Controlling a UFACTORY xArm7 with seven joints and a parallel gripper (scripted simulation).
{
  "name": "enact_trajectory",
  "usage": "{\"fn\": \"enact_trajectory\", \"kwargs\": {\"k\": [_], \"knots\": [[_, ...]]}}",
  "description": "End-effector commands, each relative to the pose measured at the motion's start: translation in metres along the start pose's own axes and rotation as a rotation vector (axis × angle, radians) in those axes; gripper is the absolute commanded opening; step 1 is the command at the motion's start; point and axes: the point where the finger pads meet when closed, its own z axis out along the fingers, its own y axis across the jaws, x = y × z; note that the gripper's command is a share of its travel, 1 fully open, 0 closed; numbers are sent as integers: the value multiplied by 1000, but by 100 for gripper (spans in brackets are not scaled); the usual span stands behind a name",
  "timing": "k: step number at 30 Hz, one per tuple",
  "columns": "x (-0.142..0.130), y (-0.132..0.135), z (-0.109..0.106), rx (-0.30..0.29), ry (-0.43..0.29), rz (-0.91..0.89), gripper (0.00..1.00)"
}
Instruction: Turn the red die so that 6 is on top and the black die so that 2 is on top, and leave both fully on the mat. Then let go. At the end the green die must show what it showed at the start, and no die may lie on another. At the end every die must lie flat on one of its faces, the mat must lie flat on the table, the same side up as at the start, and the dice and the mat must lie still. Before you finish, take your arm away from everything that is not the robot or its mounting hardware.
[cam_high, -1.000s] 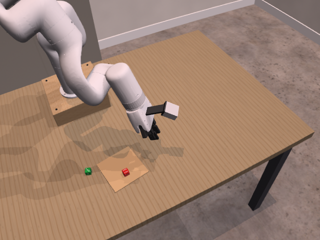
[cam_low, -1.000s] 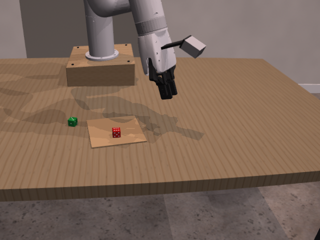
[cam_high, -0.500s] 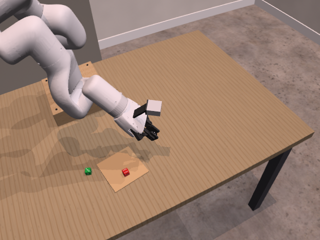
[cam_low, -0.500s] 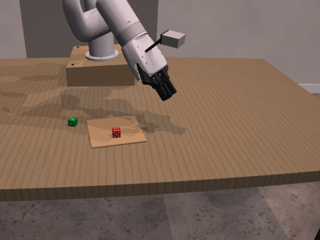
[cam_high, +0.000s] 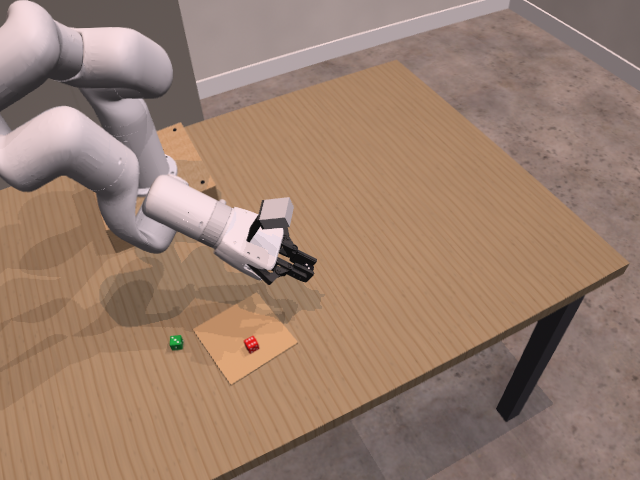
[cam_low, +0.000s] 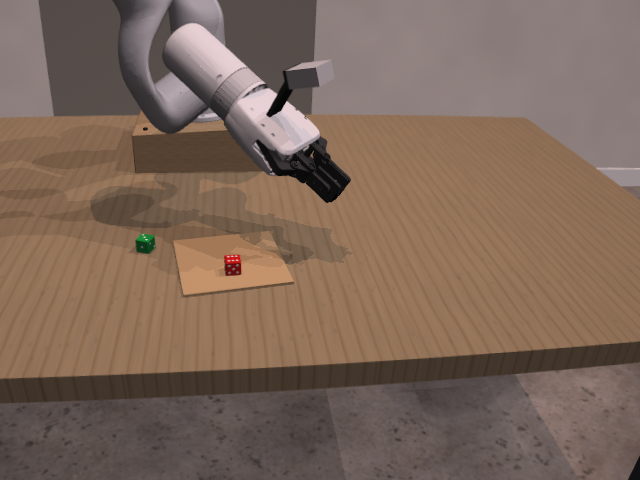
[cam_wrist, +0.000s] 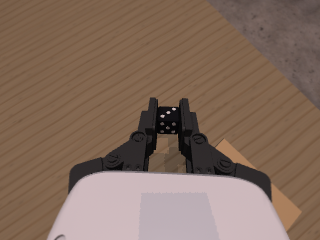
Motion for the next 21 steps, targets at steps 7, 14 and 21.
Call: {"fn": "enact_trajectory", "kwargs": {"k": [7,14,21], "knots": [[1,0,1,-6,70,-11,15],[-8,0,8,-6,70,-11,15],[-25,0,18,-6,70,-11,15]]}}
